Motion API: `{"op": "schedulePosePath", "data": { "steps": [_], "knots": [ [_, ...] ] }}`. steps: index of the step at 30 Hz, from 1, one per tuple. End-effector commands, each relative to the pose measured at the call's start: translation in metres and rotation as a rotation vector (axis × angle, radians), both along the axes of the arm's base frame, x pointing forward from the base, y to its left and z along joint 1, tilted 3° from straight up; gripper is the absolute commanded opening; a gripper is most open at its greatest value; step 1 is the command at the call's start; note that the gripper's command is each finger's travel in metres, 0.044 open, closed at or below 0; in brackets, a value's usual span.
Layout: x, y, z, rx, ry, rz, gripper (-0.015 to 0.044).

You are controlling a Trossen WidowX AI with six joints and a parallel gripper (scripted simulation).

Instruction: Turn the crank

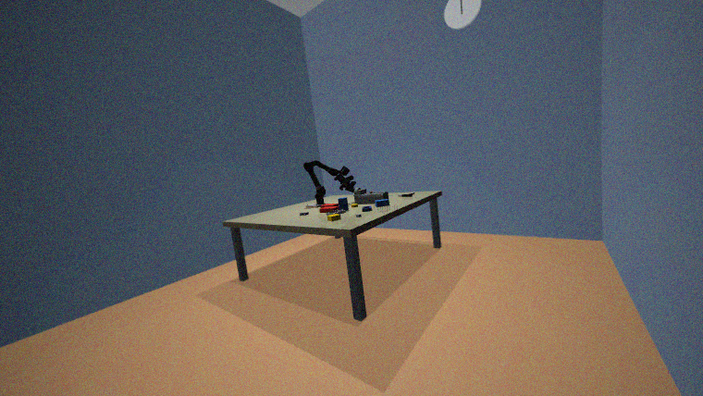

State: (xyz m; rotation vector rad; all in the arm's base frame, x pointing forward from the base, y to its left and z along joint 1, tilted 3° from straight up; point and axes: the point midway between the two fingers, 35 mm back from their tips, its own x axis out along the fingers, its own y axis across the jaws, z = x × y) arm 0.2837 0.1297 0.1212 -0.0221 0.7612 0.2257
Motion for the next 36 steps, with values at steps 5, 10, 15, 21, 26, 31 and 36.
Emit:
{"op": "schedulePosePath", "data": {
  "steps": [5, 10, 15, 21, 26, 31, 36],
  "knots": [
    [0.0011, -0.0079, 0.0051, -0.005, -0.01, -0.013, 0.0],
    [0.0016, -0.0105, 0.0058, -0.005, -0.01, -0.013, 0.0],
    [0.0017, -0.0112, 0.0055, -0.005, -0.01, -0.013, 0.0],
    [0.0019, -0.0116, 0.0054, -0.005, -0.01, -0.013, 0.0],
    [0.002, -0.0117, 0.0053, -0.005, -0.01, -0.013, 0.0],
    [0.002, -0.0117, 0.0053, -0.005, -0.01, -0.013, 0.0],
    [0.002, -0.0118, 0.0052, -0.005, -0.01, -0.013, 0.0]
  ]
}}
